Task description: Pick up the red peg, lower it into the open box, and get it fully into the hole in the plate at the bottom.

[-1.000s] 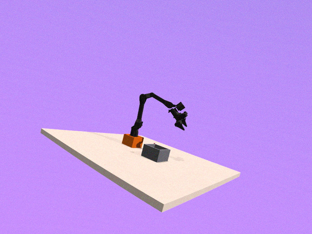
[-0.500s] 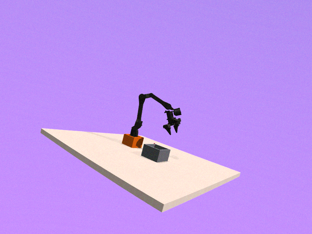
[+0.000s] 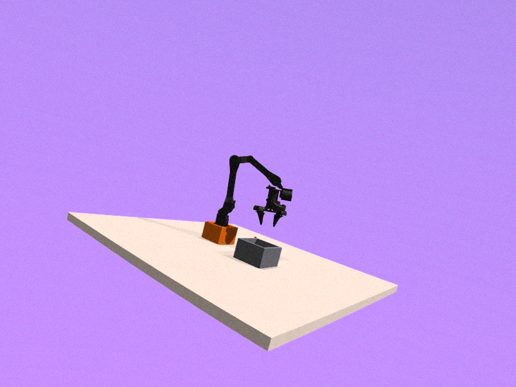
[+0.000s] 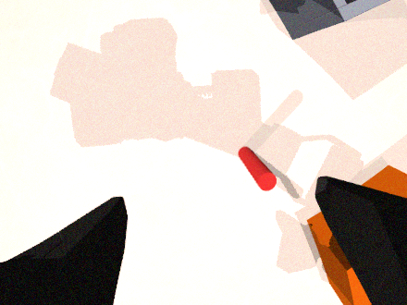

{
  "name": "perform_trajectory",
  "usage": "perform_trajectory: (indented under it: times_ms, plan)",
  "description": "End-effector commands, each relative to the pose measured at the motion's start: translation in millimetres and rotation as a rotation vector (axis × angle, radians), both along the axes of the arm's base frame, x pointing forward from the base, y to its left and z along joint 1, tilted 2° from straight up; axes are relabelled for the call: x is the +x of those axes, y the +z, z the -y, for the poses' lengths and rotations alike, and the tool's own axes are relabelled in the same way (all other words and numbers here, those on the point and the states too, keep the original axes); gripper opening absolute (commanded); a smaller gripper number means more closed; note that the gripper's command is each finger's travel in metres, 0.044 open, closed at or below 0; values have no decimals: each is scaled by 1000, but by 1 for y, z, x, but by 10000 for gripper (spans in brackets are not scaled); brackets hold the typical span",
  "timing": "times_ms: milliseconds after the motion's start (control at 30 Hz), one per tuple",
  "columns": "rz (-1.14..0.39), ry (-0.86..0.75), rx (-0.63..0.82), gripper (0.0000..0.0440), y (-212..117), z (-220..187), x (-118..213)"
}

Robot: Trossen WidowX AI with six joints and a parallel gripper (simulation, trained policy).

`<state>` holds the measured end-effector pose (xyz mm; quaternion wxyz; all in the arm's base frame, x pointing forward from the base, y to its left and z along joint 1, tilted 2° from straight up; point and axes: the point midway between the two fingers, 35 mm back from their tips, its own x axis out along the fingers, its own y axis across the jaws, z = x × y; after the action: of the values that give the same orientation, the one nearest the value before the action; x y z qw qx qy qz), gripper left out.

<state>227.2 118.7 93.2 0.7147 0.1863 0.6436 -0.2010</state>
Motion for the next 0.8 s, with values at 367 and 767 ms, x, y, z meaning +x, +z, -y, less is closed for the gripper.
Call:
perform_trajectory:
  times_ms: [367, 767]
  plan:
    - [-145, -270, -149, 366, -46, 31, -36]
    - [-111, -378, -156, 357, -91, 35, -37]
